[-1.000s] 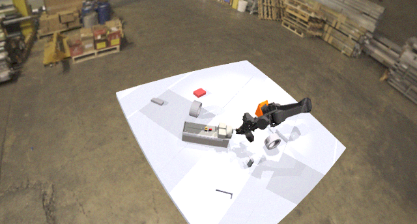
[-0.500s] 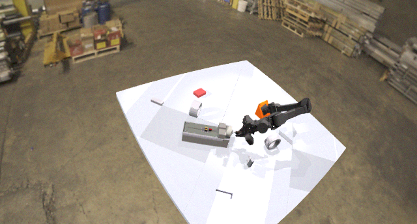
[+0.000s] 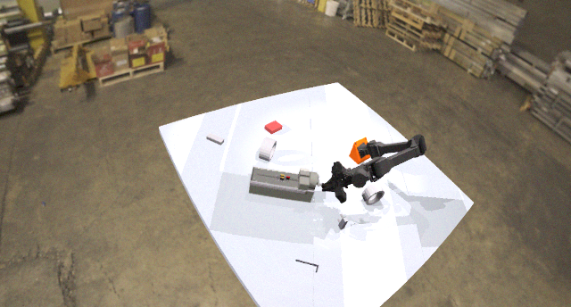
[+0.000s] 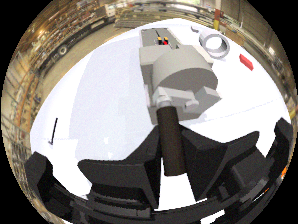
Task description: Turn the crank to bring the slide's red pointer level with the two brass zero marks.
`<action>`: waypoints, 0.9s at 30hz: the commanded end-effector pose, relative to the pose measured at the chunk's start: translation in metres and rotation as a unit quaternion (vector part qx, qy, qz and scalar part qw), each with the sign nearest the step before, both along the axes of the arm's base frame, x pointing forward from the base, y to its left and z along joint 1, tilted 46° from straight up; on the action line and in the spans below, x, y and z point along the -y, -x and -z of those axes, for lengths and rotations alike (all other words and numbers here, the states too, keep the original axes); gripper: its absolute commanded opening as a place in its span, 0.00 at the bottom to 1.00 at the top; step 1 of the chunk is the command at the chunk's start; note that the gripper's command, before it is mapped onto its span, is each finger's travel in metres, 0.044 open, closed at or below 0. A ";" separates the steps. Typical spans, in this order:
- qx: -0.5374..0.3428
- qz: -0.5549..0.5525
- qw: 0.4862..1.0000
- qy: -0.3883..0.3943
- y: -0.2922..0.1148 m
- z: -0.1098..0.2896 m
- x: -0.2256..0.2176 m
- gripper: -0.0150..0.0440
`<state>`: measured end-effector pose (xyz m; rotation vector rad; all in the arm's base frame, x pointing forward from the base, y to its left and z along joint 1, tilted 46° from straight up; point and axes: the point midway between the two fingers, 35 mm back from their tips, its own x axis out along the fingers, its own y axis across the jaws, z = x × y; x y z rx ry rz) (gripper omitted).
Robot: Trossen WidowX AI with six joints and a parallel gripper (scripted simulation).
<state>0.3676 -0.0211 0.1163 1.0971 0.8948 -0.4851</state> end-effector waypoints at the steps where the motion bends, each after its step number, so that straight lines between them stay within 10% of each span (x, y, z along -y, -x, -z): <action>1: 0.002 -0.005 1.000 -0.003 -0.004 0.004 -0.008 0.25; 27: 0.002 -0.005 1.000 -0.003 -0.001 0.028 -0.022 0.25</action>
